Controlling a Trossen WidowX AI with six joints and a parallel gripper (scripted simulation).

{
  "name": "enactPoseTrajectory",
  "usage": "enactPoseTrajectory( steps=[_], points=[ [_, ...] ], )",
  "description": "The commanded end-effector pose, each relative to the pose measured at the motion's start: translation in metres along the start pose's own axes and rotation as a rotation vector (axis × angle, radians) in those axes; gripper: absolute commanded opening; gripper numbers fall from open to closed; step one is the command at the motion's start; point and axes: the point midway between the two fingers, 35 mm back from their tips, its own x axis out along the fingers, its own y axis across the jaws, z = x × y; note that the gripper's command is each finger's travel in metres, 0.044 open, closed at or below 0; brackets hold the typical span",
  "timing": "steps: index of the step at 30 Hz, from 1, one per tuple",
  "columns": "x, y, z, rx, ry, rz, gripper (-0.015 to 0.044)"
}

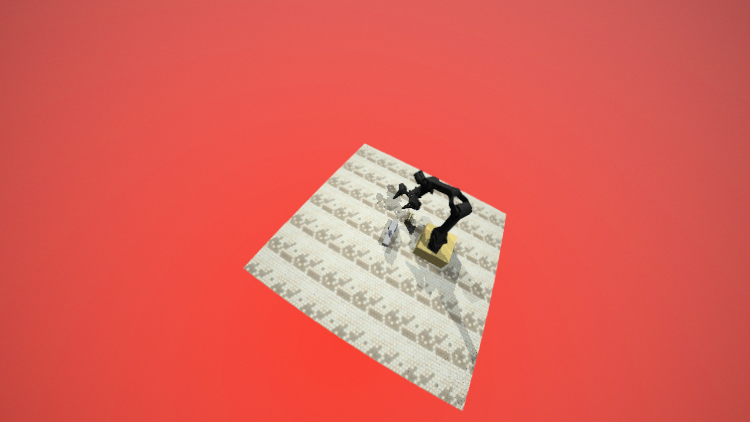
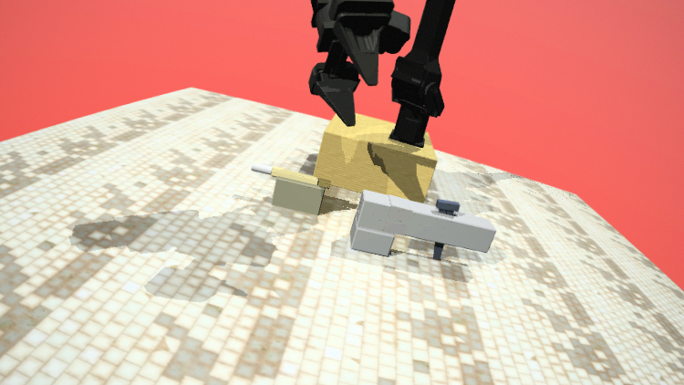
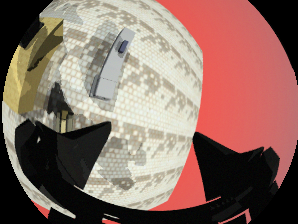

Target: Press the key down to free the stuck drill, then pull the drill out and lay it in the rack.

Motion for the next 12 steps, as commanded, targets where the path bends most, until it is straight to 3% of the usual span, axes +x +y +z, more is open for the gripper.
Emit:
enactPoseTrajectory(
  steps=[1, 5, 12],
  points=[
    [-0.022, -0.058, 0.053, -0.137, -0.198, -0.342, 0.044],
    [-0.048, -0.088, 0.089, -0.228, -0.331, -0.565, 0.044],
    [-0.051, -0.091, 0.093, -0.236, -0.343, -0.585, 0.044]
  ],
)
